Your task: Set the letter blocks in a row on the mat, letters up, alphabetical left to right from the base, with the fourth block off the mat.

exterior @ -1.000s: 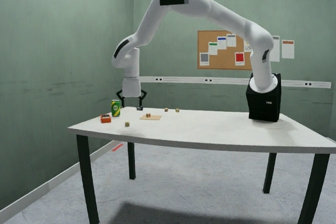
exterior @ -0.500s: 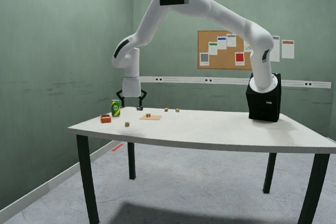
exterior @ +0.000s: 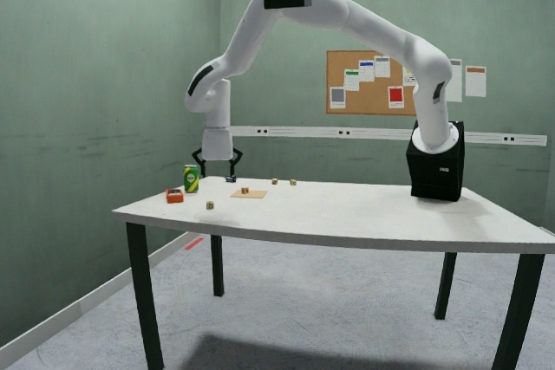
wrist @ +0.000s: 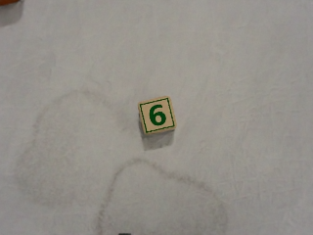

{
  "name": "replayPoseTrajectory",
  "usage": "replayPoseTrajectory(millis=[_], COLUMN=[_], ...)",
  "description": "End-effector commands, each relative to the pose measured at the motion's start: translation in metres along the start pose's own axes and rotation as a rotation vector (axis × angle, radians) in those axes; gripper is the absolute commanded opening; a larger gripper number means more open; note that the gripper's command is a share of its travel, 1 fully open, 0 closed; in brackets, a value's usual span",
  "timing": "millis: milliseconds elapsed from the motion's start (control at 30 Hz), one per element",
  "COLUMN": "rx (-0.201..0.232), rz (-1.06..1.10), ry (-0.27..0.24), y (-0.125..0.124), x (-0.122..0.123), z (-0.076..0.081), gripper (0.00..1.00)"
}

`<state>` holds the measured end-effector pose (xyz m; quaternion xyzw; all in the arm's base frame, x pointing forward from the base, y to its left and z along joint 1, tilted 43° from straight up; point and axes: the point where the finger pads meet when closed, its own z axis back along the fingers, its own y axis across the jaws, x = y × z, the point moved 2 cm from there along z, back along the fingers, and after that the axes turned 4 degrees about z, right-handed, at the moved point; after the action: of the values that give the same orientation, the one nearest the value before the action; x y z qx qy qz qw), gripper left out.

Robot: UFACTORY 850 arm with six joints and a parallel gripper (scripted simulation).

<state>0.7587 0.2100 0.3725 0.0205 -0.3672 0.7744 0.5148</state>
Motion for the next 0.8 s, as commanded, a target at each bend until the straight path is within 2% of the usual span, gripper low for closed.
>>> replayPoseTrajectory(millis=[0,100,467,533,567,600,767], rx=[-0.001,0.008,0.01,0.01,0.006,0.004,-0.002], rz=[0.001,0.003,0.003,0.003,0.002,0.002,0.0], ry=[0.001,0.003,0.002,0.002,0.001,0.001,0.001], y=[0.002,0.029,0.104,0.104,0.124,0.133,0.156], x=[-0.007,-0.057,-0.164,-0.164,-0.188,-0.198,-0.222], z=[0.001,-0.002,0.0,0.0,0.002,0.003,0.005], gripper=[1.0,1.0,1.0,1.0,1.0,1.0,1.0])
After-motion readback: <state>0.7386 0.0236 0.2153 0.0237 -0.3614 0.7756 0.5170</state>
